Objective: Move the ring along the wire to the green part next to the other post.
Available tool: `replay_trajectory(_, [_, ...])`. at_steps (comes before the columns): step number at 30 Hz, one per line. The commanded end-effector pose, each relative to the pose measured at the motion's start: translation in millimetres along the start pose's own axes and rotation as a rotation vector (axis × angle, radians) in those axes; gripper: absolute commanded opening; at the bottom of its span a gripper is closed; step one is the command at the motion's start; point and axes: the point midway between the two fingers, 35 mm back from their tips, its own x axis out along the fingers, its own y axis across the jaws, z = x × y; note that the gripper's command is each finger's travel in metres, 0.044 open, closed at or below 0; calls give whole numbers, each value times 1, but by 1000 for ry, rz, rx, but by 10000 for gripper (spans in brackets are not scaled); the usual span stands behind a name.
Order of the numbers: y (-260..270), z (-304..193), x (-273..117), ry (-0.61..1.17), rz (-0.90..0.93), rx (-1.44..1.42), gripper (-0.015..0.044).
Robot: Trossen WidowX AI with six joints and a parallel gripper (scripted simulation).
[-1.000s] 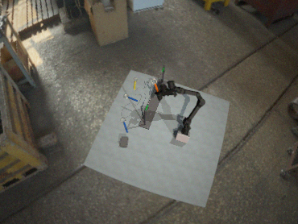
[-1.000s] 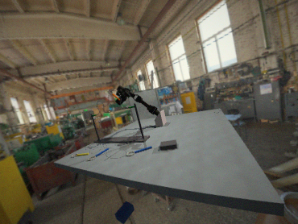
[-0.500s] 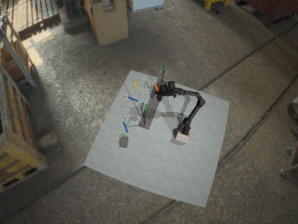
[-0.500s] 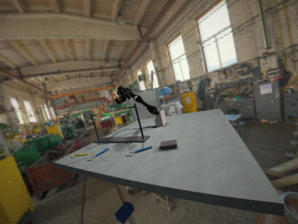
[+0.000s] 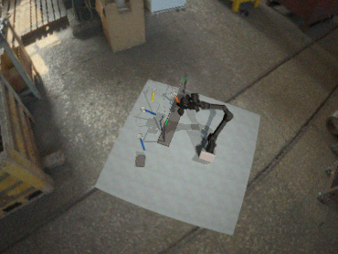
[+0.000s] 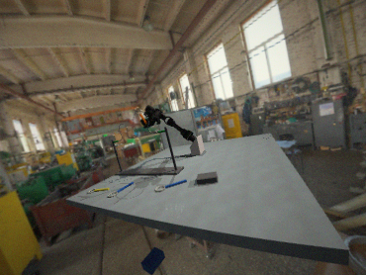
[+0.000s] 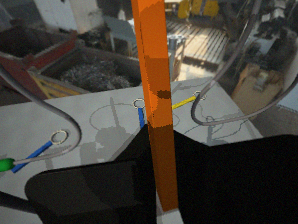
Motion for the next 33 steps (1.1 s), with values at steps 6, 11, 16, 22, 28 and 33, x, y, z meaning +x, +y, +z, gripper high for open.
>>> replay_trajectory(6, [-4,-1,0,-11,-62,-113,-150])
replay_trajectory(11, [-7,-1,0,-19,-94,-171,-150])
replay_trajectory(16, [-9,0,0,-26,-125,-229,-150])
replay_trajectory(22, [-12,1,0,-36,-163,-298,-150])
replay_trajectory(28, [-15,2,0,-45,-201,-368,-150])
replay_trajectory(33, [-17,2,0,-51,-228,-418,-150])
